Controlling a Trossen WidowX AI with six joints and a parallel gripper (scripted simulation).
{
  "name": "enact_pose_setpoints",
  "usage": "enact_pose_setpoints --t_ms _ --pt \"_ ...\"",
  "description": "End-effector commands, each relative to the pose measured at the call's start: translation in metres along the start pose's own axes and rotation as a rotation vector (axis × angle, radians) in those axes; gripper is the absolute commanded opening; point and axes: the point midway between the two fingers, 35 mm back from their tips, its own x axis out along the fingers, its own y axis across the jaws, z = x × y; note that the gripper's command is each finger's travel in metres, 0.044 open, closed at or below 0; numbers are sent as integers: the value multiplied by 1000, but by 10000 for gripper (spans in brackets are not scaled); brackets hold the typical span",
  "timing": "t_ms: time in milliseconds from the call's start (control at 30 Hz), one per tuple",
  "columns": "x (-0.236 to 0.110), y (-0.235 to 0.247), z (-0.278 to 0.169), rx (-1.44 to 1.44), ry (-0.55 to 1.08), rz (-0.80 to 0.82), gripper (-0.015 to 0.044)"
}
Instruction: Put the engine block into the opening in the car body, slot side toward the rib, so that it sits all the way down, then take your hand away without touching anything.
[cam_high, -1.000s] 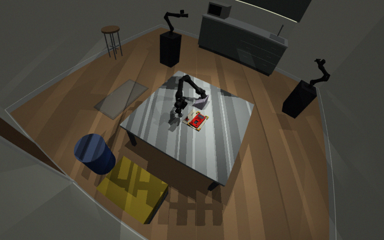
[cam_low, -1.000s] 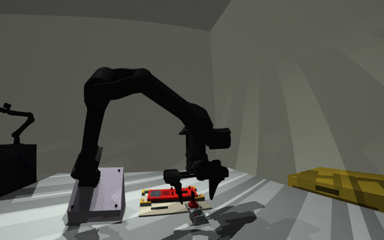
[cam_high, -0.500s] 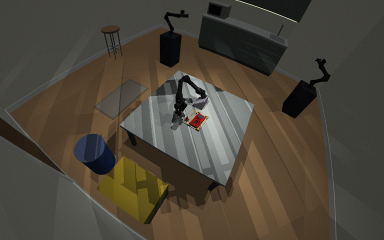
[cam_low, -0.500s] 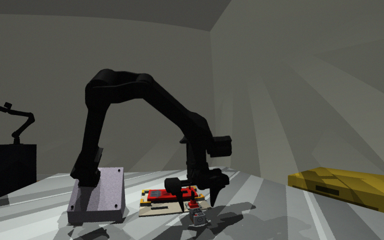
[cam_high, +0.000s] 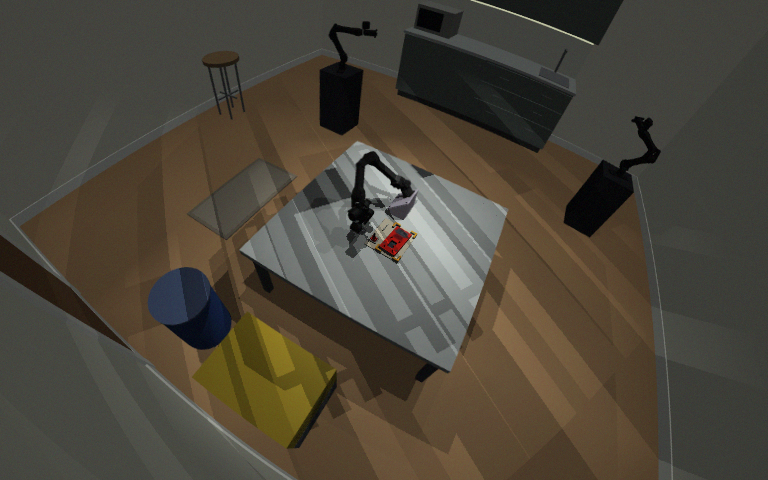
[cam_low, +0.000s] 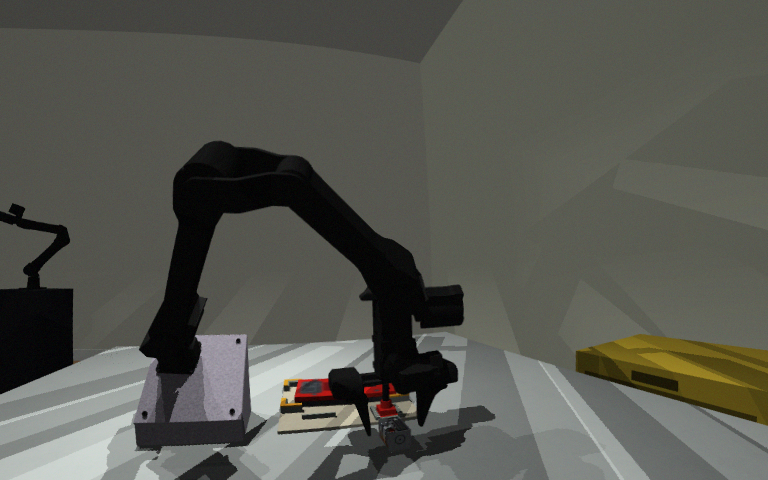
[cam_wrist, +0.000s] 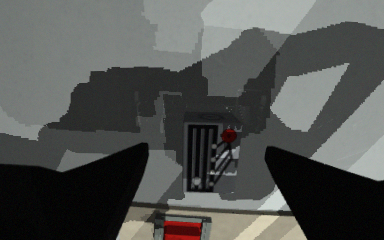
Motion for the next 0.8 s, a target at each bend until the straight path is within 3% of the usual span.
enact_pose_setpoints --t_ms 0,200,433,567,767 --pt "2 -1 -2 -8 3 -4 309" --pt "2 -1 -2 -8 3 -4 151" --pt "2 -1 -2 -8 3 -4 105" --pt "-2 1 -4 -3 5 9 0" --pt "-17 5 -7 9 13 40 0"
